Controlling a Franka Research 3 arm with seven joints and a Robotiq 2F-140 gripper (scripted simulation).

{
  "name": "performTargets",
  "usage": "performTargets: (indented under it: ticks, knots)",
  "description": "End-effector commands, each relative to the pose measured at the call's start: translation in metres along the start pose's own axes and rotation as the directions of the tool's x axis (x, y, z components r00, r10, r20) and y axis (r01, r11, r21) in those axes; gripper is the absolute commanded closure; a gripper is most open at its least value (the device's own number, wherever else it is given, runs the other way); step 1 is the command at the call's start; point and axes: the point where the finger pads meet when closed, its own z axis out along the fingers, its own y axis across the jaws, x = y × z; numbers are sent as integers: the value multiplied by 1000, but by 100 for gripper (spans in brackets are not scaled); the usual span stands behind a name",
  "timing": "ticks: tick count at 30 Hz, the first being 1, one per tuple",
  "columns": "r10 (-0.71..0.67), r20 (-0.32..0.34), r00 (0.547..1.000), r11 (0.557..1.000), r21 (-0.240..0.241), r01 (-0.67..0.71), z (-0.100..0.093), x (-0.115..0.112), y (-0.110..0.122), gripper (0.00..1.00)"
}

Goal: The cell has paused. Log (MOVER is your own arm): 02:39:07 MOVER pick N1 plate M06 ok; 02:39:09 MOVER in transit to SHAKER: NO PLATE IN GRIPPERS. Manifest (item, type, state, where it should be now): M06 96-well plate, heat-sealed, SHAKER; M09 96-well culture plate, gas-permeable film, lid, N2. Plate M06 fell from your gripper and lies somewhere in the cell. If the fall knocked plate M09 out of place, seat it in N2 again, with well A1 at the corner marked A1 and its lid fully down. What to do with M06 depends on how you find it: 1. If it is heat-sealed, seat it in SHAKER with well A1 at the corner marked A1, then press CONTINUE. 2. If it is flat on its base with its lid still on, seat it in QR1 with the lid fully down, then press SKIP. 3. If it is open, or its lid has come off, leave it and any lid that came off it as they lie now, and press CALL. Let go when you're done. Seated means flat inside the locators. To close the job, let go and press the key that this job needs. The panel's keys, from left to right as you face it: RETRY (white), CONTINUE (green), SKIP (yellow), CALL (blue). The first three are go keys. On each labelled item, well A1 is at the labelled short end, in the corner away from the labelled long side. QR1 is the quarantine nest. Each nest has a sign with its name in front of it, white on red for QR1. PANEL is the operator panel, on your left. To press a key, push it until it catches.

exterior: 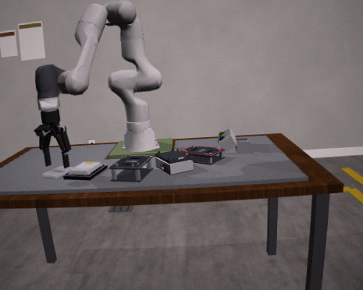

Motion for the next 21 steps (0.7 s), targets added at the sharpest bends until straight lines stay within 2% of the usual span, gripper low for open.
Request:
performTargets:
  ticks: [1, 21]
  knots:
    - [-5, -3, 1000, 1000, -2, 5, 0, 2, 0, 30]
    - [-5, -3, 1000, 1000, -2, 5, 6, 2, 0, 30]
